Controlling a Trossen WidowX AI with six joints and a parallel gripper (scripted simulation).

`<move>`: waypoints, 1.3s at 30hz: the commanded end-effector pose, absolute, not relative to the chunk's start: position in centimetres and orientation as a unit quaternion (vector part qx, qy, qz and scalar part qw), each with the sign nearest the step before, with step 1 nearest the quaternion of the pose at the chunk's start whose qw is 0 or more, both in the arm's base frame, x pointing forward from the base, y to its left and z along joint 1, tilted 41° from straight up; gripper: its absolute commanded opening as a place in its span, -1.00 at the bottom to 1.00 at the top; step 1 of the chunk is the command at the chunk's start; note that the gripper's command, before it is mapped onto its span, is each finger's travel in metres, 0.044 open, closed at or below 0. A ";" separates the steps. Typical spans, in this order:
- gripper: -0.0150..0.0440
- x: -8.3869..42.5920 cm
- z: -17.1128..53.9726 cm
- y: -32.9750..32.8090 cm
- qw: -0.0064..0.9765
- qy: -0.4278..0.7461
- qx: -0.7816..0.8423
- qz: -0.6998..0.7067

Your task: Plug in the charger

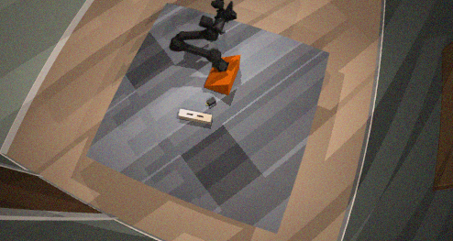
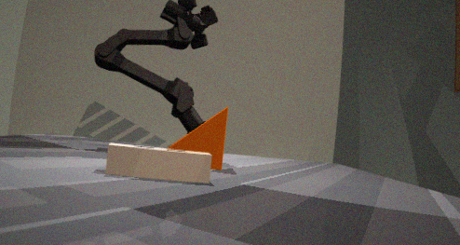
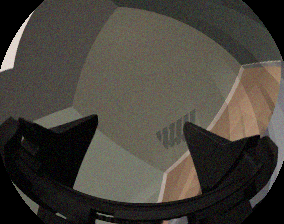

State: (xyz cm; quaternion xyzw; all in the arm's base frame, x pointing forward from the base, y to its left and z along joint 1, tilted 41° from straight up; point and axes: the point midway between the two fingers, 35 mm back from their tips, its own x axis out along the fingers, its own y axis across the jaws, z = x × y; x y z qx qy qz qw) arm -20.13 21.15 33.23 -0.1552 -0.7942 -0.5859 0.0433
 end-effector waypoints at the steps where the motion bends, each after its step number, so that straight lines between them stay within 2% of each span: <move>1: 1.00 -19.2 32.6 23.4 0.011 -0.797 -0.189 -0.573; 19: 1.00 -11.9 27.9 32.1 -0.153 -0.795 -0.338 -0.480; 39: 1.00 0.0 20.1 37.2 -0.371 -0.735 -0.452 -0.344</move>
